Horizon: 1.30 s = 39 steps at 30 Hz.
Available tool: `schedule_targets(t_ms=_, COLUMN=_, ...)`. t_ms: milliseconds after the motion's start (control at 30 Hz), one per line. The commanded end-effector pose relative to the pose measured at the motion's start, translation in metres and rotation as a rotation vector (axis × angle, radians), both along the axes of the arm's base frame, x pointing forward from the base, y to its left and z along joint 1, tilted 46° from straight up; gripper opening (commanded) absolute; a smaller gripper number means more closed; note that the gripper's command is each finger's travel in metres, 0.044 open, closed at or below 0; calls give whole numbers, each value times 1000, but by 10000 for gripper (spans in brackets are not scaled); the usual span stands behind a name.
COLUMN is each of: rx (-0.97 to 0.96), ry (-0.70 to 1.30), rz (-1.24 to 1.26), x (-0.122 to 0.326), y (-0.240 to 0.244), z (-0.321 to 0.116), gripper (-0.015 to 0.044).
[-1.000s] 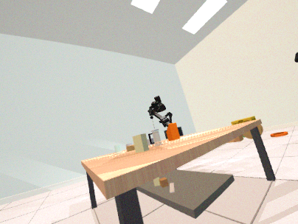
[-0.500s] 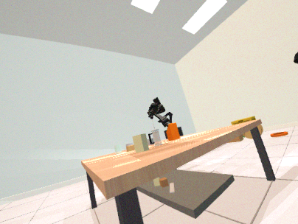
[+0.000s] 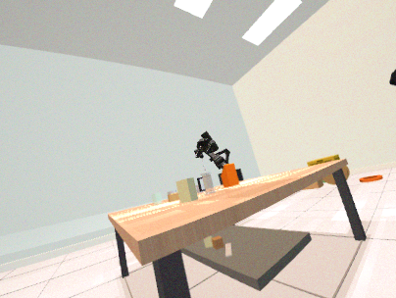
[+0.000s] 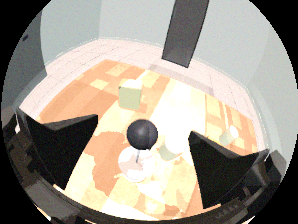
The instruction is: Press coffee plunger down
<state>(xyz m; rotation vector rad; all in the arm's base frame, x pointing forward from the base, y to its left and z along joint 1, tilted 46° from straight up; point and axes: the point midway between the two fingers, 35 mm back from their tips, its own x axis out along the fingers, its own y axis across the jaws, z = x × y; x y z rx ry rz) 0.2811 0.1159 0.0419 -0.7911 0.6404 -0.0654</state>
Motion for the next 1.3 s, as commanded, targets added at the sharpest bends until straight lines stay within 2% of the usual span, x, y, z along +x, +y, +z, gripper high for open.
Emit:
schedule_targets(t_ms=0, rx=-3, ry=5, rz=6, x=2, y=-1, z=-3, gripper=414)
schedule_targets(t_ms=367, rx=-3, ry=5, rz=6, x=2, y=-1, z=-3, gripper=125)
schedule_targets(t_ms=1267, rx=-1, ry=10, rz=4, x=5, y=-15, z=-24, gripper=113)
